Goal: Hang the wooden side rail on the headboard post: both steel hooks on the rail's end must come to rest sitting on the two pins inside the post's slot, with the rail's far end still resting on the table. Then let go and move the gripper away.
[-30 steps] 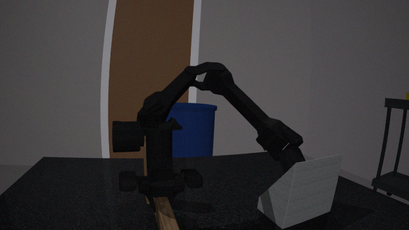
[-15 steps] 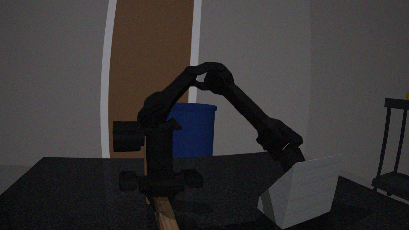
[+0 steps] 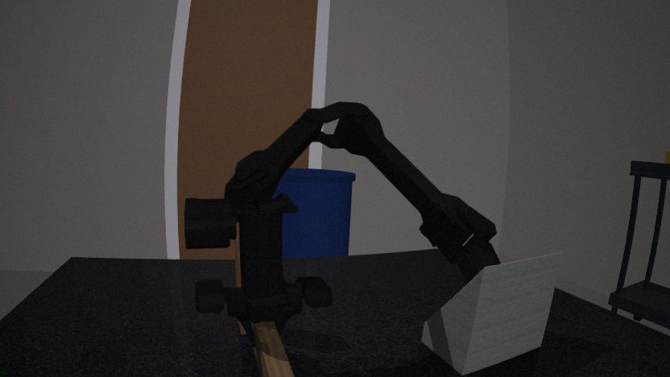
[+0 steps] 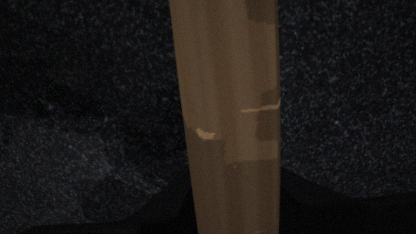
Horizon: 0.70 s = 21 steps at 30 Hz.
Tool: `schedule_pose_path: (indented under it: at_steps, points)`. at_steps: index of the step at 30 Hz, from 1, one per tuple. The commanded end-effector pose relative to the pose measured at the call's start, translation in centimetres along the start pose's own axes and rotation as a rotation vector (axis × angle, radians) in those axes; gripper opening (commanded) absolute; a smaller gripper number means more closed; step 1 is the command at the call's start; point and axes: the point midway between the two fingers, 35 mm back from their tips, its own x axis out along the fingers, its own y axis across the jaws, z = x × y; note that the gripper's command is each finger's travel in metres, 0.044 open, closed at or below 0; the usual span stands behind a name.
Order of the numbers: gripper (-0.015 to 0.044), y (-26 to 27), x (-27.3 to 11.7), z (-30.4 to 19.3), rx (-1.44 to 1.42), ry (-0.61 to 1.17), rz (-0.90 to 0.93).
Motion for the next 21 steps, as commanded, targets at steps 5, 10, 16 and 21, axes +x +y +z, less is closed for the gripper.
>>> schedule_pose_path:
  at_steps: [5, 10, 16, 21]
  points:
    - [0.0, -0.21, -0.17, -0.21, -0.002, 0.002, -0.004]
    - [0.0, -0.27, -0.16, -0.27, -0.002, 0.002, -0.004]
    - [0.0, -0.26, -0.16, -0.34, -0.002, 0.002, -0.004]
    - [0.0, -0.21, -0.15, -0.39, -0.002, 0.002, -0.004]
